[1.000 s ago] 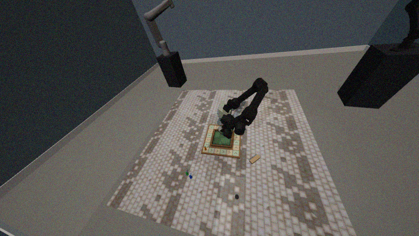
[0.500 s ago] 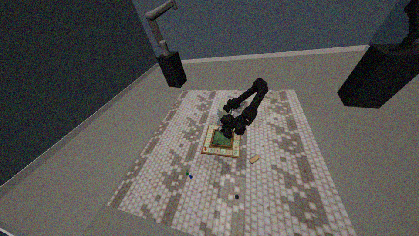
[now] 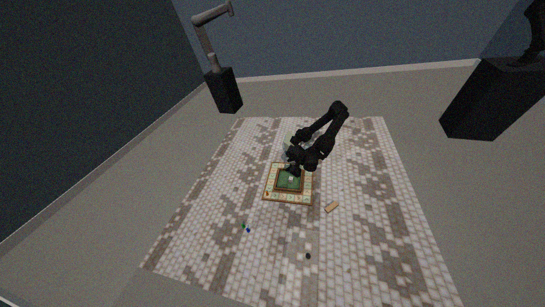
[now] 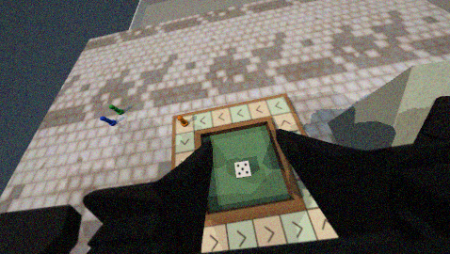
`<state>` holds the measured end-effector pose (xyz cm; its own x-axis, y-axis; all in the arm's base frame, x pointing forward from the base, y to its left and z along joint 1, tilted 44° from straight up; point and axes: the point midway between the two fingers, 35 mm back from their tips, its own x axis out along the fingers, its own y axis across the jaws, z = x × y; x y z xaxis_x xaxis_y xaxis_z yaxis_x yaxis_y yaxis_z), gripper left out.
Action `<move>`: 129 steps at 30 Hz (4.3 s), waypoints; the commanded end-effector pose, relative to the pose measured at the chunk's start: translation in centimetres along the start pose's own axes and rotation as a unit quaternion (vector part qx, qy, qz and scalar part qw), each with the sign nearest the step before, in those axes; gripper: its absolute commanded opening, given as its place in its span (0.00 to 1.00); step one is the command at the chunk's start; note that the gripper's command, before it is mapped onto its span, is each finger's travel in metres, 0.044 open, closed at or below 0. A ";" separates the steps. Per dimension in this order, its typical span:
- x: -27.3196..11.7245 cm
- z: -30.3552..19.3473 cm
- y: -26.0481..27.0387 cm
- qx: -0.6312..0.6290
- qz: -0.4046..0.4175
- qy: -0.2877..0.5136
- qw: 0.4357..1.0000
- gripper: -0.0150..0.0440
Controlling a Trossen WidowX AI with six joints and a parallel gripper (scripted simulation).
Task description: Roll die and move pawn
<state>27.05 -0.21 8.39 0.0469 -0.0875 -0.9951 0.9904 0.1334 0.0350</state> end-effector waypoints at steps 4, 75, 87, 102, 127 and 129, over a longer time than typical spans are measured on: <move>-0.4 0.7 0.0 -0.009 -0.008 0.031 0.999 1.00; 14.9 2.9 11.8 -0.726 0.328 0.243 0.554 0.59; 16.2 1.4 11.9 -0.726 0.328 0.243 0.554 0.59; 17.5 0.0 11.9 -0.726 0.329 0.243 0.554 0.50; 14.4 4.5 12.4 -0.725 0.324 0.234 0.560 0.25; 13.8 5.2 12.4 -0.726 0.324 0.235 0.560 0.25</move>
<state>40.29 -3.28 -5.86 -0.0503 0.6723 -0.7385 -0.3731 0.6733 0.6383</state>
